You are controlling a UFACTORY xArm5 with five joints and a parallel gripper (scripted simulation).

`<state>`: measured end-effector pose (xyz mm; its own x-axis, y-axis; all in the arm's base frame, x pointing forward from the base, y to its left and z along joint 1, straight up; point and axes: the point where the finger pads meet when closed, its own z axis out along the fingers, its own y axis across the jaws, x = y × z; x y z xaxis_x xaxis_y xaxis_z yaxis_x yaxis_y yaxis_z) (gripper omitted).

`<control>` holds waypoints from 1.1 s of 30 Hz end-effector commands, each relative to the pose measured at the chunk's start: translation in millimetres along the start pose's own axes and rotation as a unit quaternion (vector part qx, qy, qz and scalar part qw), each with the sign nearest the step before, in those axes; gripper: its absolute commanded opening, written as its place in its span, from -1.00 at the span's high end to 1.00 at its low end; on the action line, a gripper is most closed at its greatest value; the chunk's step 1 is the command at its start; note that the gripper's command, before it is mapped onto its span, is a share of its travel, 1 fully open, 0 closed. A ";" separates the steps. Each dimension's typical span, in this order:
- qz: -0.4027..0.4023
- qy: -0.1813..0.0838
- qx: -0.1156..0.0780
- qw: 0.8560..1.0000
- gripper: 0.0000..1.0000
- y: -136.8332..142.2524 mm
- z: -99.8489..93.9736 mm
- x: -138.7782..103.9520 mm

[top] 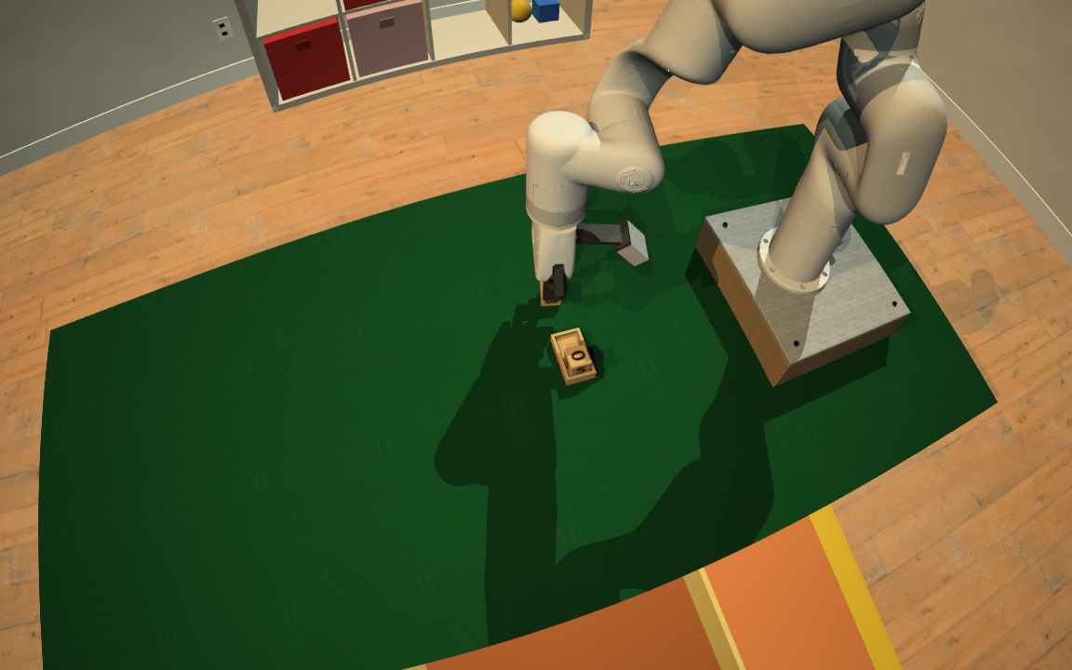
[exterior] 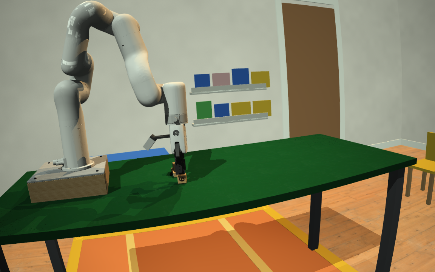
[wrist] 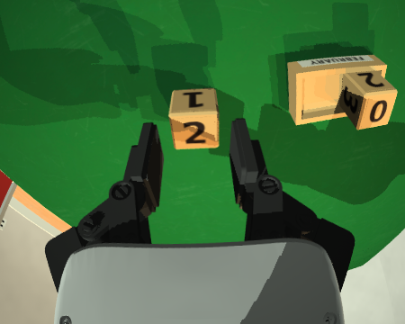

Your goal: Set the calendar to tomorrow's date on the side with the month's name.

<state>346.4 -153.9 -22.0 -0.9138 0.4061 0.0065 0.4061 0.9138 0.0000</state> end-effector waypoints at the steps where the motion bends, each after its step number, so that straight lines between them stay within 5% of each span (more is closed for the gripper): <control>1: 0.000 -0.002 0.000 1.000 0.05 0.0 -0.9 -1.2; 33: 0.000 -0.002 0.000 1.000 0.05 0.0 -10.8 -1.2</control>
<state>346.5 -154.0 -17.8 -0.9138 0.4061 0.0063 0.4061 0.9138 0.0000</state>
